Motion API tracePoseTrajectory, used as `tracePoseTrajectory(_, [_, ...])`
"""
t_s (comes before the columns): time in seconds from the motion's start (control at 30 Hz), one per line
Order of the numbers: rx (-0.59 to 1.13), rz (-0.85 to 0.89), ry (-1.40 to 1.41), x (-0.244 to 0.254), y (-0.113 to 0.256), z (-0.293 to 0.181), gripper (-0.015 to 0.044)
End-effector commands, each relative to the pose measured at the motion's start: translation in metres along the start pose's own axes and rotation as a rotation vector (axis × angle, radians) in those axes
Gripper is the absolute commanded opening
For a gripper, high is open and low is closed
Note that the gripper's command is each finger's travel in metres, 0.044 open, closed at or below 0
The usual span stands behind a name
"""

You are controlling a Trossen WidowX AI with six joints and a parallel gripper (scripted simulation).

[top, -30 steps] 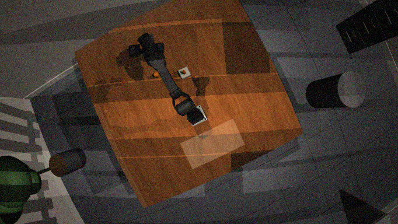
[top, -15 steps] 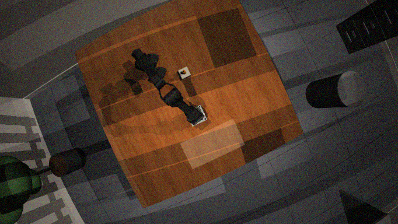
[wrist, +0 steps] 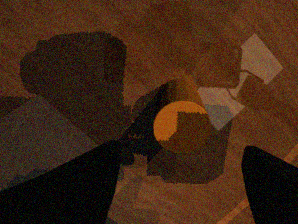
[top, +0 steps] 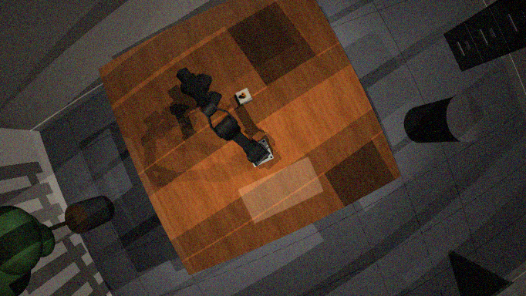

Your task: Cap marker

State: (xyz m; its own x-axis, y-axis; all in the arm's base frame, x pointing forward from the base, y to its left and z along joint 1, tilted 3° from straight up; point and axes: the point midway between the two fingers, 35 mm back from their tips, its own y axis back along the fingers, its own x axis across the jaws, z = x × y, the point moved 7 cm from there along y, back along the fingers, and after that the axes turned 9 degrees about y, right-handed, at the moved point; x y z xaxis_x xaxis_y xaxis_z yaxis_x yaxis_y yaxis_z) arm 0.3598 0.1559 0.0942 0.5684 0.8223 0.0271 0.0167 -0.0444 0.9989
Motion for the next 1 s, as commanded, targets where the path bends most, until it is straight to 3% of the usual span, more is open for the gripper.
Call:
tracePoseTrajectory(0.0, [-0.002,-0.004,-0.004,-0.001,-0.014,-0.001,0.0255])
tracePoseTrajectory(0.97, [-0.001,-0.004,-0.004,0.0,-0.054,-0.002,0.0255])
